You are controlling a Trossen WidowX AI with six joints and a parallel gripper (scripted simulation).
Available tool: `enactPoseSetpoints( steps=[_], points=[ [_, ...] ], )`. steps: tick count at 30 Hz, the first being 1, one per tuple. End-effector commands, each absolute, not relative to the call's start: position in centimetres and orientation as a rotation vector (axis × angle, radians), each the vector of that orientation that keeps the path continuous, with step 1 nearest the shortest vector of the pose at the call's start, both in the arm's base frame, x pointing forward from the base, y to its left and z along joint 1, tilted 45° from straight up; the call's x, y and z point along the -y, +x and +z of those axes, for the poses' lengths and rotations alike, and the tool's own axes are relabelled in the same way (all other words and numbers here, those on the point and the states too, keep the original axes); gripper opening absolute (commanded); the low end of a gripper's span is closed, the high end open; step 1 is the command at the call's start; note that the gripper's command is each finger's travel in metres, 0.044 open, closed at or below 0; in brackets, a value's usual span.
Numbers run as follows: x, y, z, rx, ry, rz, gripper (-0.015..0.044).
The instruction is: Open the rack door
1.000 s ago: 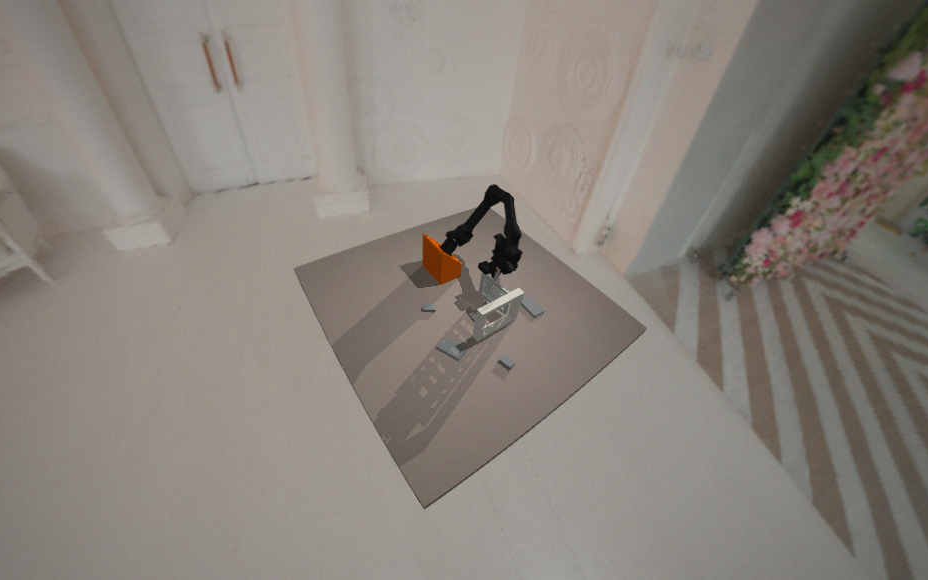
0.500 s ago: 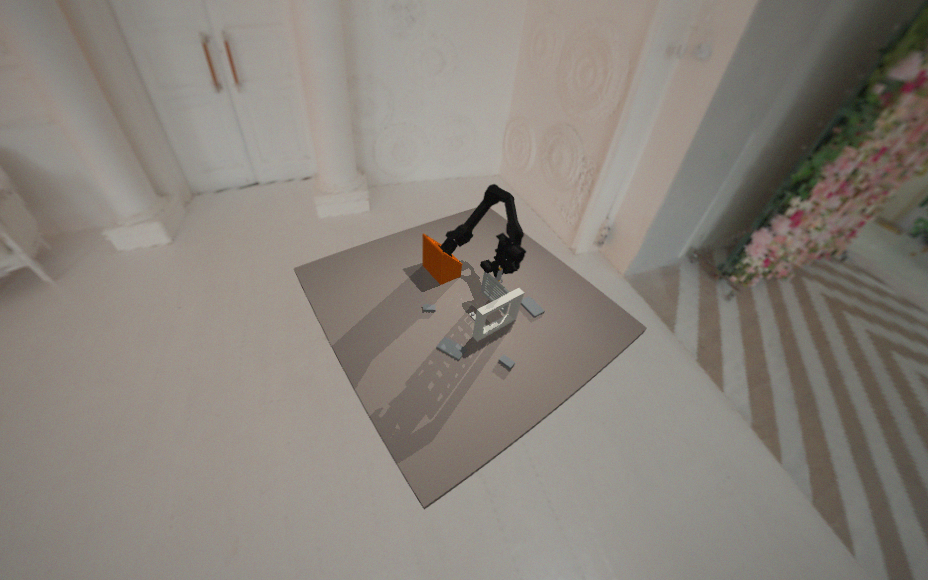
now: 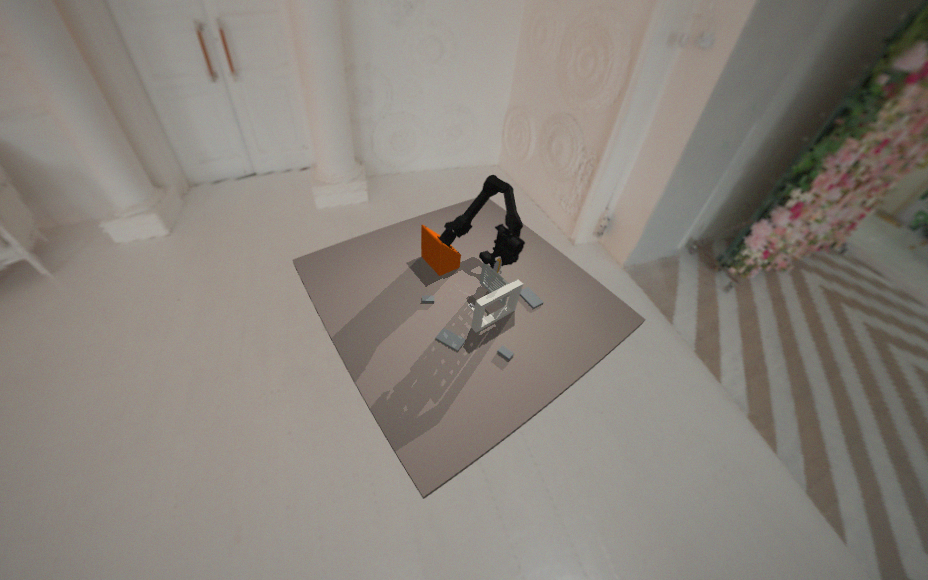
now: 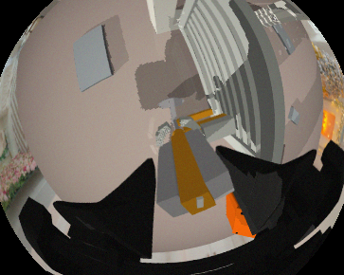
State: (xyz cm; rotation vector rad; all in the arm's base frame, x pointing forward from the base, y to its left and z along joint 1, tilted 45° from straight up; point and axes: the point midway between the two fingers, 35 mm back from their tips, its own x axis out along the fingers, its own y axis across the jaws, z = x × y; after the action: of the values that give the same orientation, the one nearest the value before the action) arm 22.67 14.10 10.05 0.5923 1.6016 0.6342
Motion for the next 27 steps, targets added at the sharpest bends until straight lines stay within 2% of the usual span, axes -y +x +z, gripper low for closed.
enactPoseSetpoints(
  steps=[1, 27],
  points=[
    [-14.0, 22.7, 10.1, -1.603, 0.595, 0.631, 0.0298],
    [-11.1, 23.4, 12.9, -1.602, 0.589, 0.628, 0.0298]
  ],
)
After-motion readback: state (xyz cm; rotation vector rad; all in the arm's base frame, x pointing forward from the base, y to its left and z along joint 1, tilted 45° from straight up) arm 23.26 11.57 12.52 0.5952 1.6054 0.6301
